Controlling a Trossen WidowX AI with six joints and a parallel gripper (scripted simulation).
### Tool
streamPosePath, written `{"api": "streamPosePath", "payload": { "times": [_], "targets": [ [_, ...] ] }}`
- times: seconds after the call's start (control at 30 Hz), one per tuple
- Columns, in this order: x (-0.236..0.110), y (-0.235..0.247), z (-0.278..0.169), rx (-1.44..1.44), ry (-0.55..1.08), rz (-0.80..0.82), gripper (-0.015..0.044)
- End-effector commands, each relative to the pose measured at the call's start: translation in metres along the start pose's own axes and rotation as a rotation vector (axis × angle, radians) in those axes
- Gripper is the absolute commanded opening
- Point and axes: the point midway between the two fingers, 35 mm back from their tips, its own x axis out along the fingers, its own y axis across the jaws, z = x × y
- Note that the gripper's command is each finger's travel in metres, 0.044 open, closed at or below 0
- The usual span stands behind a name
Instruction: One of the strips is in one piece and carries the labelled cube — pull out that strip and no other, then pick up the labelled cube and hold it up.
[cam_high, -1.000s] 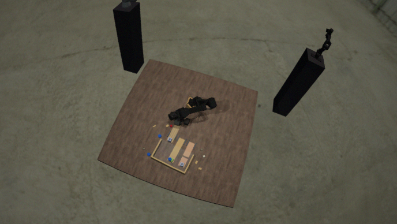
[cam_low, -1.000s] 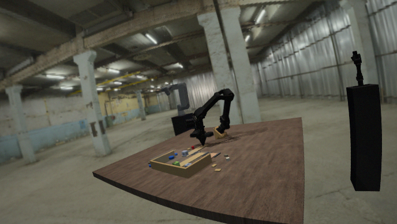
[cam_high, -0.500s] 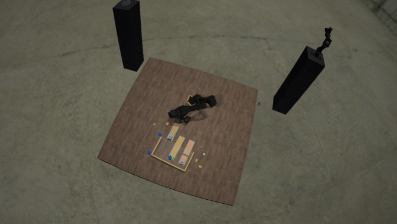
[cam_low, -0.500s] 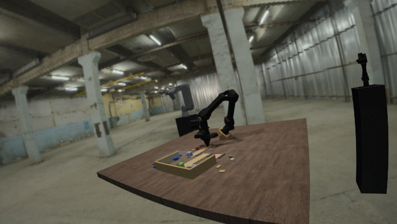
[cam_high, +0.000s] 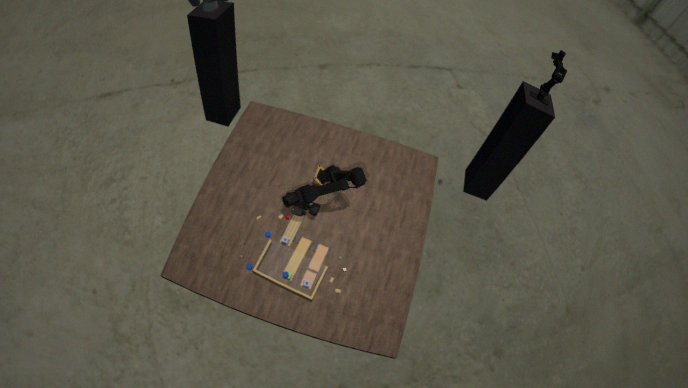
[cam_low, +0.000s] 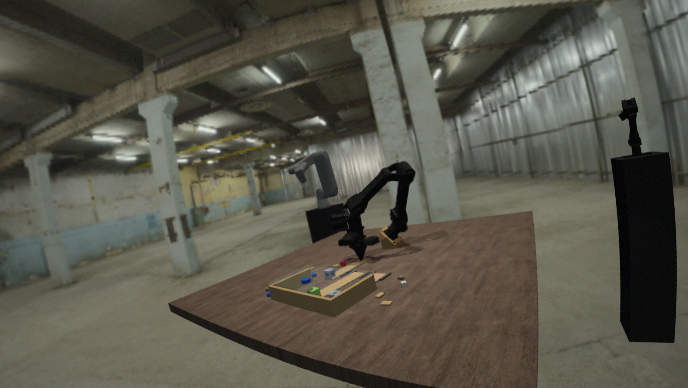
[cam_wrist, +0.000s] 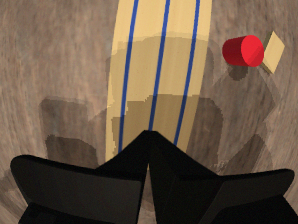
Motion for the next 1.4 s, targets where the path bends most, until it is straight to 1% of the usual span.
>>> {"api": "streamPosePath", "payload": {
  "times": [0.0,0.2,0.23,0.37,0.47,0.67,1.03,1.37],
  "targets": [
    [0.006,0.002,-0.009,0.005,0.035,-0.001,0.0],
    [0.006,0.002,-0.009,0.005,0.035,-0.001,0.0],
    [-0.002,0.0,0.0,0.0,0.002,-0.001,0.0],
    [-0.04,0.0,0.003,0.005,0.033,-0.003,0.0],
    [-0.042,0.0,0.003,0.005,0.035,-0.003,0.0],
    [-0.044,-0.001,0.03,-0.069,0.034,-0.001,0.0157],
    [-0.051,-0.003,0.078,-0.073,0.032,-0.002,0.044],
    [-0.056,-0.003,0.122,-0.075,0.031,-0.002,0.044]
  ]
}}
